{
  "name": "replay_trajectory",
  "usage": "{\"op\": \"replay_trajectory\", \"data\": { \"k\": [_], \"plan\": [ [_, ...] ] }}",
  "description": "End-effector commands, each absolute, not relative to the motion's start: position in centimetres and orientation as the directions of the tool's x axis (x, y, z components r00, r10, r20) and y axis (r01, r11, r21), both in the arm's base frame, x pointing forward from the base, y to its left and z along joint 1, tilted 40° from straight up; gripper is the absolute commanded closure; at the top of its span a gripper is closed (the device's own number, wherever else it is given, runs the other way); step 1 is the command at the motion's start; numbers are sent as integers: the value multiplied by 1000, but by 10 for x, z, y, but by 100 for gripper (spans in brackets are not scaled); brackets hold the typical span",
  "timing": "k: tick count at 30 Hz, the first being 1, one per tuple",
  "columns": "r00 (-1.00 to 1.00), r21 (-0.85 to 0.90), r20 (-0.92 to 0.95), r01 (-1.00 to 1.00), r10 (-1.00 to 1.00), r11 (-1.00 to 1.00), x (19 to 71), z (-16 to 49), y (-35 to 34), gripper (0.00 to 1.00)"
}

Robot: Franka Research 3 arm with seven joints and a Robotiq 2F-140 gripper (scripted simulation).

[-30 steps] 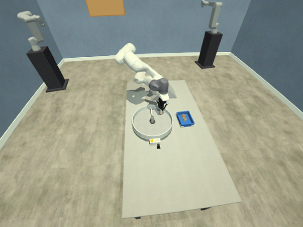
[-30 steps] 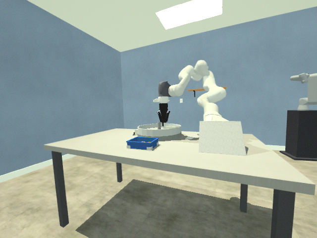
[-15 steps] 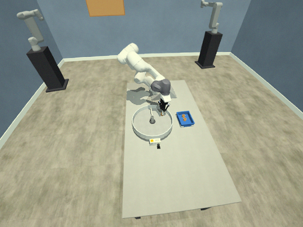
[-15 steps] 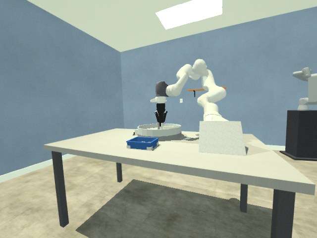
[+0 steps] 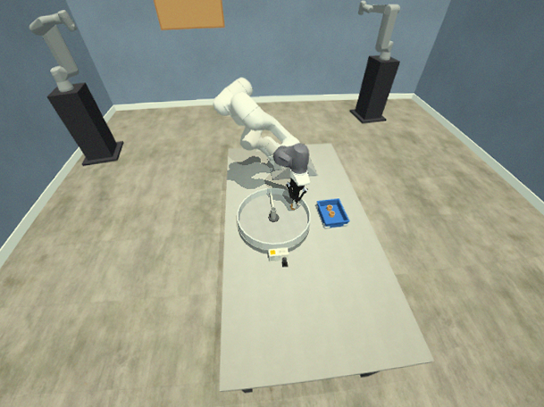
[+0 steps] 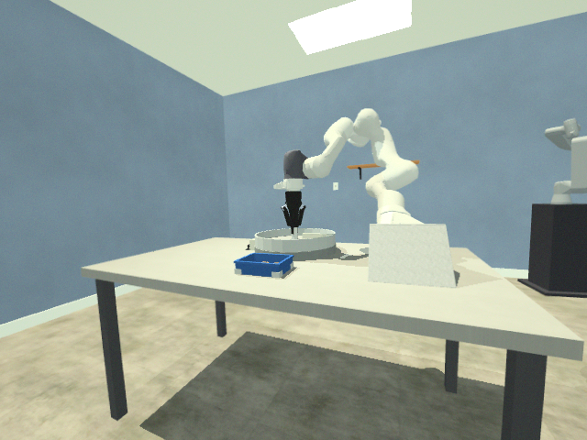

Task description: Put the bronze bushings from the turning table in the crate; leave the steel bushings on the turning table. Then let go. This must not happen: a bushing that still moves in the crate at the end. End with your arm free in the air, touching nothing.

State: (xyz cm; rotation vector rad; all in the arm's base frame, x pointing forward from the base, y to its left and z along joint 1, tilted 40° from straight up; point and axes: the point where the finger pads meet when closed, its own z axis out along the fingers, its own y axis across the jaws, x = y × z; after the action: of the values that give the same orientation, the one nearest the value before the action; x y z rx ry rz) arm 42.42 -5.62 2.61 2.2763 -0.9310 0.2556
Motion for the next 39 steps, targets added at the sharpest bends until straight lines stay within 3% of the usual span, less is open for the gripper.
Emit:
{"op": "replay_trajectory", "data": {
  "k": [1,39],
  "plan": [
    [739,510,389,-670,-550,-540,429,22,-55,100],
    [739,510,389,-670,-550,-540,476,16,-54,100]
  ]
}}
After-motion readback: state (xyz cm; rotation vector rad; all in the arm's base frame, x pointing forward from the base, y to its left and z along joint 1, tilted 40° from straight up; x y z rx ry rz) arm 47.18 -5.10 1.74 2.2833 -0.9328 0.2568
